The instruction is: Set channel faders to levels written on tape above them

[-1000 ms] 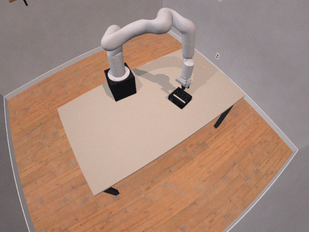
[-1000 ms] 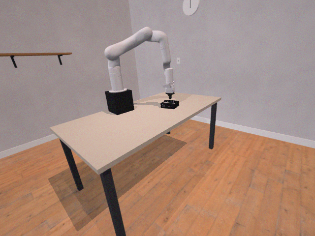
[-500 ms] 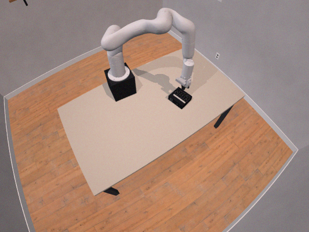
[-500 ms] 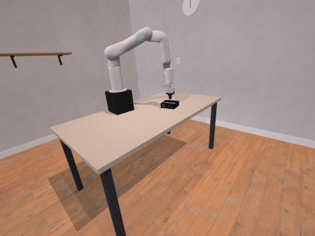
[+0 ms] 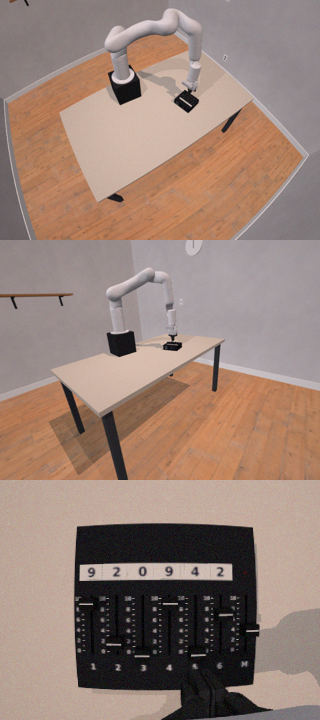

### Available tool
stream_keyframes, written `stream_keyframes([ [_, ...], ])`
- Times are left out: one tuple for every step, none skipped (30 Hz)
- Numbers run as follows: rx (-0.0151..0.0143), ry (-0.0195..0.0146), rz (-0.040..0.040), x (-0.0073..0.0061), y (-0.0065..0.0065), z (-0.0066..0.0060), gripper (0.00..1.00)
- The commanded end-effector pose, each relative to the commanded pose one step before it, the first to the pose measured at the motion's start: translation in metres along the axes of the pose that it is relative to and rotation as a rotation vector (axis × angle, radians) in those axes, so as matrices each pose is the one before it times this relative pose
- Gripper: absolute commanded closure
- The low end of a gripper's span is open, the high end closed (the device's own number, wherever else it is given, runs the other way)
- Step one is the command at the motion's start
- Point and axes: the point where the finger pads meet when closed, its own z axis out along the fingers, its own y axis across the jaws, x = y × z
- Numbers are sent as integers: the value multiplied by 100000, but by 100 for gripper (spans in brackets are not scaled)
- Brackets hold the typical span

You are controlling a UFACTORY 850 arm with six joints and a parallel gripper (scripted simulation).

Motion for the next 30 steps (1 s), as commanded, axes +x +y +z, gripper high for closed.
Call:
stream_keyframes([
  [143, -113, 0, -65, -83, 265, 100],
  [0, 0, 0, 0, 0, 0, 100],
  [0, 0, 0, 0, 0, 0, 100],
  [0, 0, 0, 0, 0, 75, 100],
  [0, 0, 0, 0, 0, 73, 100],
  [0, 0, 0, 0, 0, 71, 100],
  [0, 0, 0, 0, 0, 67, 100],
  [0, 0, 0, 0, 0, 62, 100],
  [0, 0, 0, 0, 0, 56, 100],
  [0, 0, 0, 0, 0, 49, 100],
  [0, 0, 0, 0, 0, 42, 100],
  [0, 0, 0, 0, 0, 34, 100],
  [0, 0, 0, 0, 0, 27, 100],
  [0, 0, 0, 0, 0, 19, 100],
  [0, 0, 0, 0, 0, 13, 100],
  [0, 0, 0, 0, 0, 7, 100],
  [0, 0, 0, 0, 0, 3, 100],
  [0, 0, 0, 0, 0, 0, 100],
  [0, 0, 0, 0, 0, 0, 100],
  [0, 0, 0, 0, 0, 0, 100],
  [0, 0, 0, 0, 0, 0, 100],
  [0, 0, 0, 0, 0, 0, 100],
  [0, 0, 0, 0, 0, 0, 100],
  [0, 0, 0, 0, 0, 0, 100],
  [0, 0, 0, 0, 0, 0, 100],
  [0, 0, 0, 0, 0, 0, 100],
  [0, 0, 0, 0, 0, 0, 100],
  [0, 0, 0, 0, 0, 0, 100],
  [0, 0, 0, 1, 0, 0, 100],
  [0, 0, 0, 2, 0, 0, 100],
])
